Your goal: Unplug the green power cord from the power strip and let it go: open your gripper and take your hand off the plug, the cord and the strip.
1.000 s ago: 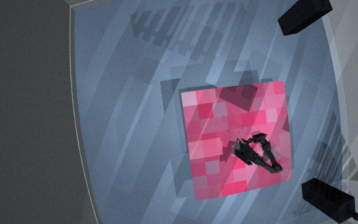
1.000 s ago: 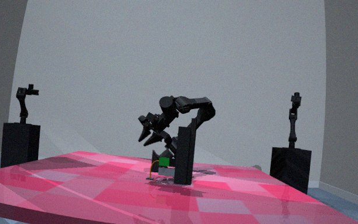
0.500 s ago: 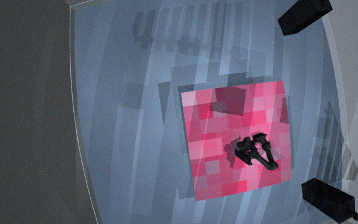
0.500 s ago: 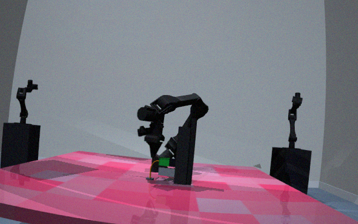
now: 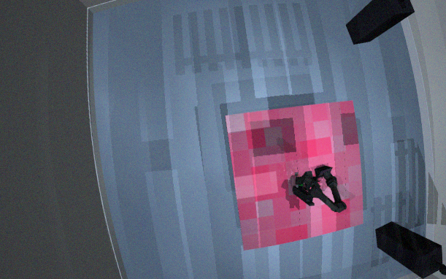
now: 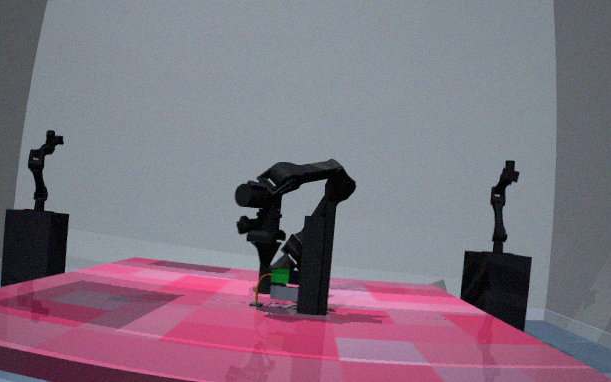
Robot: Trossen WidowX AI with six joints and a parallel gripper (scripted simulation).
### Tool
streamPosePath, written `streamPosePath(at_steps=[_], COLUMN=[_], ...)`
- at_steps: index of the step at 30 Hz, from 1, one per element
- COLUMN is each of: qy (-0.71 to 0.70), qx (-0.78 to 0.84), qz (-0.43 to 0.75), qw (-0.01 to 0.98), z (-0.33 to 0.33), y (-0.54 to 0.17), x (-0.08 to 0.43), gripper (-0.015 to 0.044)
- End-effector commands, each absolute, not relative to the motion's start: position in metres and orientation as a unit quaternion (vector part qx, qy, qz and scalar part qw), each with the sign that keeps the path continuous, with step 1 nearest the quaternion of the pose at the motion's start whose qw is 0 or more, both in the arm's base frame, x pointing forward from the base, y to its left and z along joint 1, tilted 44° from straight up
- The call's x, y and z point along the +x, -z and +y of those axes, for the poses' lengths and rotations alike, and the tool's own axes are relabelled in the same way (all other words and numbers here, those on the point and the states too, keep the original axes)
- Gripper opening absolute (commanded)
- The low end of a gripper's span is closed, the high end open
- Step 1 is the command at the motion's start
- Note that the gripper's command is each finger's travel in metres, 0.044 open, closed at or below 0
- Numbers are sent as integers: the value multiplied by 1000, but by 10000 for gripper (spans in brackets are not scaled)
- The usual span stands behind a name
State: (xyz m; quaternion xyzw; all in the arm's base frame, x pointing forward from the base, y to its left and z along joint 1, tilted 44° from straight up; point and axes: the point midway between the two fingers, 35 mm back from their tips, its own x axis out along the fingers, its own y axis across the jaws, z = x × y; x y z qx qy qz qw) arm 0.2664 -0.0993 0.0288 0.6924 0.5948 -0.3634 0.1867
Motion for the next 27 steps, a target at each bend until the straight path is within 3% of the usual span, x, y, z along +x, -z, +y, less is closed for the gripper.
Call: streamPosePath(at_steps=[1, 27], qy=[362, 362], qx=[695, 695], qz=[592, 592], qw=[188, 188], z=[-96, -73], y=[-36, -49], x=[270, 278], gripper=[160, 160])
